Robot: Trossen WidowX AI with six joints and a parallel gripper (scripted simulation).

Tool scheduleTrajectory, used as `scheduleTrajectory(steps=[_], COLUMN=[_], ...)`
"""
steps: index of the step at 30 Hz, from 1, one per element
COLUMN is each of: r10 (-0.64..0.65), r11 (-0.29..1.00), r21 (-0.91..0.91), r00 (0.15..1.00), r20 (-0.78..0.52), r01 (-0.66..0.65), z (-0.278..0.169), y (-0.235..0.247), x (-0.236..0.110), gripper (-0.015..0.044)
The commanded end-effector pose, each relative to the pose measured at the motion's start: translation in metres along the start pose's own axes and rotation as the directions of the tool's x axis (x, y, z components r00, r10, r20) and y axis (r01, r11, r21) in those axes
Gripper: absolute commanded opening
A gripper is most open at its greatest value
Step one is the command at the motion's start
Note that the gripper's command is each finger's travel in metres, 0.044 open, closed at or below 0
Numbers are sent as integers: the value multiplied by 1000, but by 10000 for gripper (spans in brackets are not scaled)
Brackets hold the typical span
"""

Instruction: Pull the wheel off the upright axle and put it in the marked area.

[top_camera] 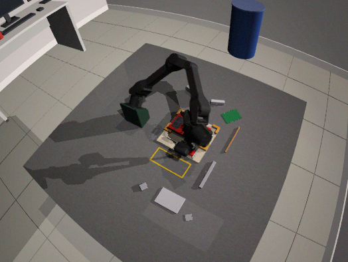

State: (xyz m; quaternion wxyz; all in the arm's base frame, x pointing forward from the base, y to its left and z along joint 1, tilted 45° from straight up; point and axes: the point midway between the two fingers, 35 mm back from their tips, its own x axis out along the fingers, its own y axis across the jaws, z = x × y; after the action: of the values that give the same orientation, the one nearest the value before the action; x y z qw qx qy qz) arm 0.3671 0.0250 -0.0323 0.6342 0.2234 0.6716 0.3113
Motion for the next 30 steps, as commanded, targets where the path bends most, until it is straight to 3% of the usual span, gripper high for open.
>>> scheduleTrajectory(steps=[1,13,23,30], r10=[-2,-1,-2,-4], r11=[1000,1000,1000,1000], r21=[-7,-6,-5,2], r00=[1000,1000,1000,1000], r20=[-6,-6,-5,-4], r01=[1,1,2,4], z=[0,0,-1,-12], y=[1,1,1,-22], x=[0,-5,-38,-33], gripper=[0,0,0,0])
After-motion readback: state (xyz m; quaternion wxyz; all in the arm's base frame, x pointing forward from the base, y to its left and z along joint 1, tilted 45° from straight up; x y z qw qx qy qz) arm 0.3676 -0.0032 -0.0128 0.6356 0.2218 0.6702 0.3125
